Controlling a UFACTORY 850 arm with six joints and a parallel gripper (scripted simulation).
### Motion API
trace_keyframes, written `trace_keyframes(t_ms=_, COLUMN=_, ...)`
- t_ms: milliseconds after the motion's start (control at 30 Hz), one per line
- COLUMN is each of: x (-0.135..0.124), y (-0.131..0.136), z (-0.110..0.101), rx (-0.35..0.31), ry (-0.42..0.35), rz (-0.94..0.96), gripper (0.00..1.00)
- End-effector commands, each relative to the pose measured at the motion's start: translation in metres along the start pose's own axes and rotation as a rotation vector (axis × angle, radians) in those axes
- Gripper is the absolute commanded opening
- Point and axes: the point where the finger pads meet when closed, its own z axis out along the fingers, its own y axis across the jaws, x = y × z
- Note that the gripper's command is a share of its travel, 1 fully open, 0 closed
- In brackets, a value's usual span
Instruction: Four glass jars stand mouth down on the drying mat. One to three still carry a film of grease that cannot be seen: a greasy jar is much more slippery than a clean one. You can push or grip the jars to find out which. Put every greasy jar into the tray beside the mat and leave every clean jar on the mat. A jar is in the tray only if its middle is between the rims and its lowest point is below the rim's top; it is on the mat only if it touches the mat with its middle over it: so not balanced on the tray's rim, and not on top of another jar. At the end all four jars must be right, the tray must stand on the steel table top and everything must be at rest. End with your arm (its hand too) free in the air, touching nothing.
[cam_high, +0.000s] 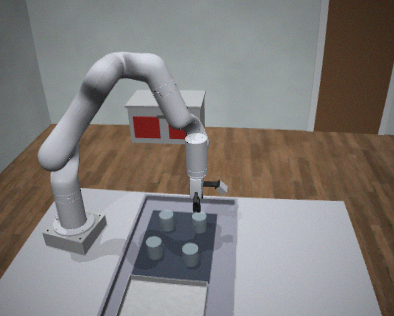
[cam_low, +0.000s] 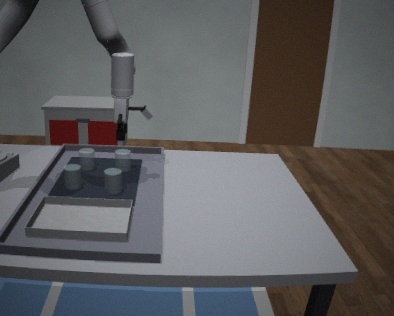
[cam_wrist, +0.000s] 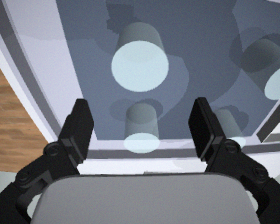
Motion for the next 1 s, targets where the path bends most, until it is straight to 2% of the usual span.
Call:
trace_keyframes(t_ms=0, x=0.003, y=0.0, z=0.023, rx=-0.001, ry=-0.001, rz=0.0, gripper=1.0)
trace_keyframes(t_ms=67, x=0.003, y=0.0, z=0.023, rx=-0.001, ry=-0.001, rz=0.0, gripper=1.0)
trace_keyframes(t_ms=200, x=0.003, y=0.0, z=0.047, rx=-0.001, ry=-0.001, rz=0.0, gripper=1.0)
trace_keyframes(t_ms=633, x=0.003, y=0.0, z=0.051, rx=-0.001, ry=-0.001, rz=0.0, gripper=1.0)
trace_keyframes(t_ms=967, x=0.003, y=0.0, z=0.071, rx=-0.001, ry=-0.001, rz=0.0, gripper=1.0)
